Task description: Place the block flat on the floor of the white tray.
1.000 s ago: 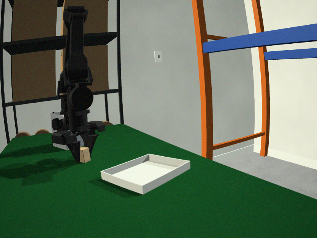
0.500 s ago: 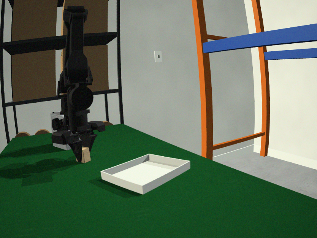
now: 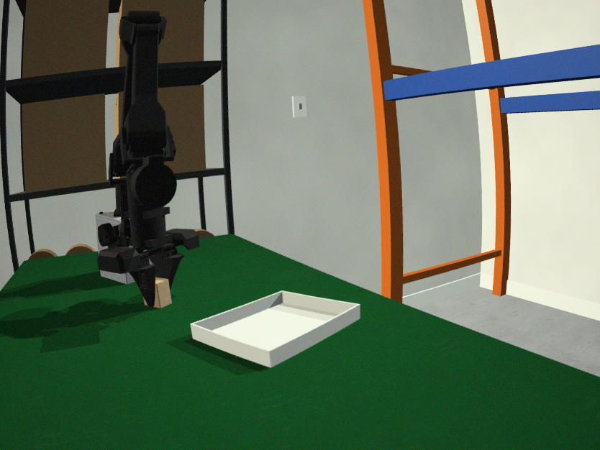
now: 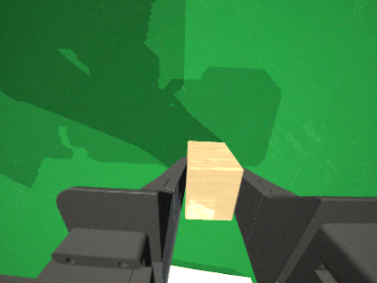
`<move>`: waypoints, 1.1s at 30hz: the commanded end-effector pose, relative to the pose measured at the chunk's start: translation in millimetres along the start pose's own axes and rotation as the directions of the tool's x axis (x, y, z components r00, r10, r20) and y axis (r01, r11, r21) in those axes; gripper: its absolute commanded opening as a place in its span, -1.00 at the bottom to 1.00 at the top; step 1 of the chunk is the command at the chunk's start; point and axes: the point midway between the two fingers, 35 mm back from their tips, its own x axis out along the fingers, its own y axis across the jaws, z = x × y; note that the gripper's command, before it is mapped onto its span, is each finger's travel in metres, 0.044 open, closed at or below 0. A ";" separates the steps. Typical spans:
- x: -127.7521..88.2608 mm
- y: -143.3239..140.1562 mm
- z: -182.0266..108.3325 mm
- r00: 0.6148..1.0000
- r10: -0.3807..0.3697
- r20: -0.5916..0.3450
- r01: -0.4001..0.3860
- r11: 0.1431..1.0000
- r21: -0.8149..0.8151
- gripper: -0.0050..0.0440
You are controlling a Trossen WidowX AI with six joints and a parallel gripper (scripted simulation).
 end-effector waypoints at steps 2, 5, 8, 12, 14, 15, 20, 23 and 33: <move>-2.2 2.3 -2.7 1.000 0.011 -0.009 -0.011 1.000 0.005 -0.80; -2.2 2.3 -2.7 1.000 0.011 -0.009 -0.011 1.000 0.005 -0.80; -2.2 2.3 -2.7 1.000 0.011 -0.009 -0.011 1.000 0.005 -0.80; -2.5 2.3 -2.7 1.000 0.011 -0.009 -0.011 1.000 0.005 -0.80; -3.5 2.3 -2.7 1.000 0.011 -0.009 -0.011 1.000 0.005 -0.80; -4.3 2.3 -2.7 1.000 0.011 -0.009 -0.011 1.000 0.005 -0.80; -8.3 2.2 -2.6 1.000 0.011 -0.009 -0.011 1.000 0.005 -0.80; -14.7 2.2 -2.6 1.000 0.011 -0.009 -0.011 1.000 0.005 -0.80; -44.0 1.8 -2.3 1.000 0.011 -0.009 -0.011 1.000 0.005 -0.80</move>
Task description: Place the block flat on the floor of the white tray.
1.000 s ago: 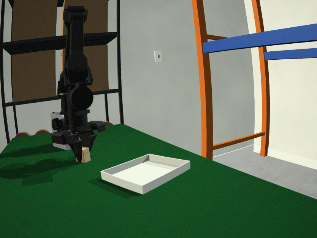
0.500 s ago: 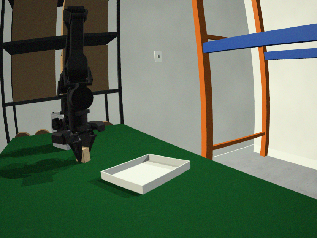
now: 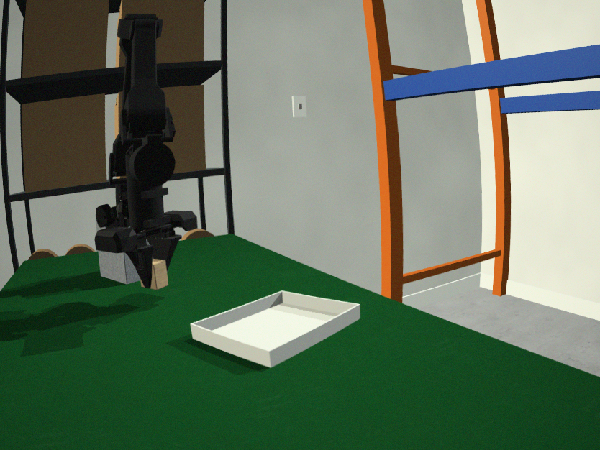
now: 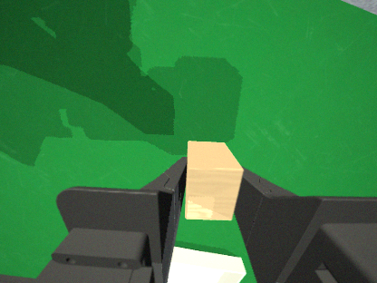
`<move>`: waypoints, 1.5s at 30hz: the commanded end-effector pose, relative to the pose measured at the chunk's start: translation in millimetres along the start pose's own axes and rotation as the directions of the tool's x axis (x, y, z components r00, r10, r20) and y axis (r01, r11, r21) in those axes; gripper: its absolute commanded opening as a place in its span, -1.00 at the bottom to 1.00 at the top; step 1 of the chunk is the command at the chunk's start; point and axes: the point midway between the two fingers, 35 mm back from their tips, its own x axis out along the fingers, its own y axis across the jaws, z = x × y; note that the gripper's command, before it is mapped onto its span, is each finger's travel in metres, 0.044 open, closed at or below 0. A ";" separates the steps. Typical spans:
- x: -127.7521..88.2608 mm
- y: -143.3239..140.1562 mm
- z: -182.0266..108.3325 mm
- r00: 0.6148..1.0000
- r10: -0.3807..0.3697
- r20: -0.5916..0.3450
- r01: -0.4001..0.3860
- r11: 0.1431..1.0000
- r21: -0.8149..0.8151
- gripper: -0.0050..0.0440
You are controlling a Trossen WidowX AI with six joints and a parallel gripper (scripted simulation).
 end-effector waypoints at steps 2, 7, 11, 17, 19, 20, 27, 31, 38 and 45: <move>-19.1 4.8 -6.0 1.000 0.020 -0.023 -0.020 1.000 0.000 -0.80; -34.1 4.5 -5.6 1.000 0.020 -0.023 -0.020 1.000 0.000 -0.80; -40.9 4.4 -5.5 1.000 0.020 -0.023 -0.020 1.000 0.000 -0.80; -42.8 4.3 -5.4 1.000 0.020 -0.023 -0.020 1.000 0.000 -0.80; -42.8 4.3 -5.4 1.000 0.020 -0.023 -0.020 1.000 0.000 -0.80; -42.8 4.3 -5.4 1.000 0.020 -0.023 -0.020 1.000 0.000 -0.80; -42.8 4.3 -5.4 1.000 0.020 -0.023 -0.020 1.000 0.000 -0.80; -42.8 4.3 -5.4 1.000 0.020 -0.023 -0.020 1.000 0.000 -0.80; -42.8 4.3 -5.4 1.000 0.020 -0.023 -0.020 1.000 0.000 -0.80; -42.8 4.3 -5.4 1.000 0.020 -0.023 -0.020 1.000 0.000 -0.80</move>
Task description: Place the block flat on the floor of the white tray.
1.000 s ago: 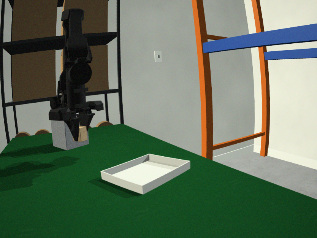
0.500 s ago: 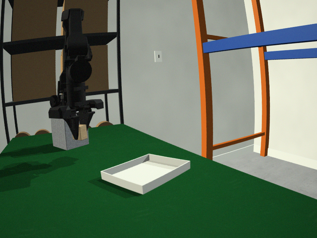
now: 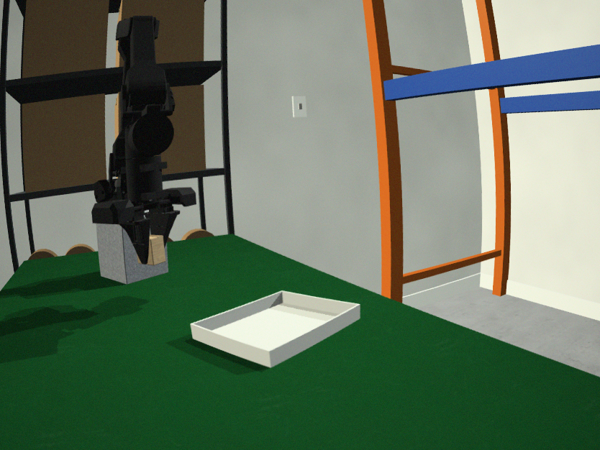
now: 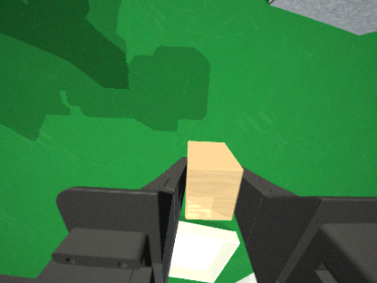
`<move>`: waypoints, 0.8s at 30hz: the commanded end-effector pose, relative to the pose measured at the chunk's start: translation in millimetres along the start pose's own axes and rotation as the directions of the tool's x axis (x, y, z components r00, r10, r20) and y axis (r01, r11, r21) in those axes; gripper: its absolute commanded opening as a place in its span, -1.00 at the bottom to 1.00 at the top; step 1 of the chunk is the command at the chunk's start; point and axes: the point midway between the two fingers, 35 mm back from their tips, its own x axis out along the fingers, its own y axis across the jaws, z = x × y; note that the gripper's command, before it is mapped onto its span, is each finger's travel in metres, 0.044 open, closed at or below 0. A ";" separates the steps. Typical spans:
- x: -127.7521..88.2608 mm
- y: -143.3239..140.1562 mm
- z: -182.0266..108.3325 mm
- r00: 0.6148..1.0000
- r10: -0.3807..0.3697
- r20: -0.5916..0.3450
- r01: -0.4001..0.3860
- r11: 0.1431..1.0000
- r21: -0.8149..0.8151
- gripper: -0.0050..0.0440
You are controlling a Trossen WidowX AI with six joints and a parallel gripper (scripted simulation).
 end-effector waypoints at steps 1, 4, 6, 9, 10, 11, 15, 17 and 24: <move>-4.2 2.8 -3.4 1.000 0.013 -0.014 -0.013 1.000 -0.007 -0.80; -4.2 2.8 -3.4 1.000 0.013 -0.014 -0.013 1.000 -0.007 -0.80; -4.2 2.8 -3.4 1.000 0.013 -0.014 -0.013 1.000 -0.007 -0.80; -4.2 2.8 -3.4 1.000 0.013 -0.014 -0.013 1.000 -0.007 -0.80; -4.2 2.8 -3.4 1.000 0.013 -0.014 -0.013 1.000 -0.007 -0.80; -4.2 2.8 -3.4 1.000 0.013 -0.014 -0.013 1.000 -0.007 -0.80; -4.5 3.4 -7.8 1.000 0.013 -0.014 -0.013 1.000 -0.007 -0.80; -4.8 4.3 -14.5 1.000 0.013 -0.014 -0.013 1.000 -0.007 -0.80; -4.8 6.0 -48.7 1.000 0.013 -0.014 -0.013 1.000 -0.007 -0.80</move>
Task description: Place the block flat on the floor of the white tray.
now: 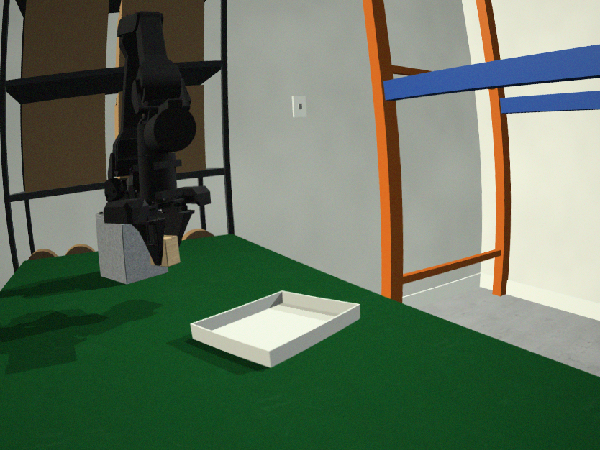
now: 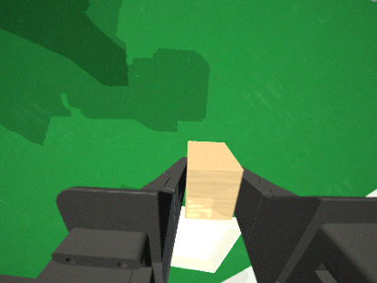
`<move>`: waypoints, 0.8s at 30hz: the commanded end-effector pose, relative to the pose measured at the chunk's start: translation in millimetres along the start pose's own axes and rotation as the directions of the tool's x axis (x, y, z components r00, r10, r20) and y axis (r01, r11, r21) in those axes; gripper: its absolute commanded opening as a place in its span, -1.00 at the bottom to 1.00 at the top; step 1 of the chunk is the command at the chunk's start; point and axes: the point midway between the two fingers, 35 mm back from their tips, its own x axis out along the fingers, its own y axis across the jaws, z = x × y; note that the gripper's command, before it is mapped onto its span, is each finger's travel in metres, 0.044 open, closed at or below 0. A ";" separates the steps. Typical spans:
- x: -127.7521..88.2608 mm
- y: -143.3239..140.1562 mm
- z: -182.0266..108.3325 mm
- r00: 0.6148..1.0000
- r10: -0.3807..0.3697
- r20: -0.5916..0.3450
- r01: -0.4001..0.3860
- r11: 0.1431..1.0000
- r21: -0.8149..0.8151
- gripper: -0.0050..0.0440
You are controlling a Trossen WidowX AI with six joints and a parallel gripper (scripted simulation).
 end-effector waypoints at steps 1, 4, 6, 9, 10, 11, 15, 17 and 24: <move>-3.7 5.3 -25.2 1.000 0.012 -0.009 -0.012 1.000 0.005 -0.80; -3.8 7.7 -54.9 1.000 0.012 -0.009 -0.012 1.000 0.005 -0.80; -4.2 9.8 -75.5 1.000 0.012 -0.009 -0.012 1.000 0.005 -0.80; -4.2 12.0 -106.5 1.000 0.012 -0.009 -0.012 1.000 0.005 -0.80; -4.5 13.1 -115.9 1.000 0.012 -0.009 -0.012 1.000 0.005 -0.80; -4.7 14.0 -125.1 1.000 0.012 -0.009 -0.012 1.000 0.005 -0.80; -4.8 16.5 -156.8 1.000 0.012 -0.009 -0.012 1.000 0.005 -0.80; -4.8 16.5 -156.8 1.000 0.012 -0.009 -0.012 1.000 0.005 -0.80; -4.9 19.0 -186.7 1.000 0.012 -0.009 -0.012 1.000 0.005 -0.80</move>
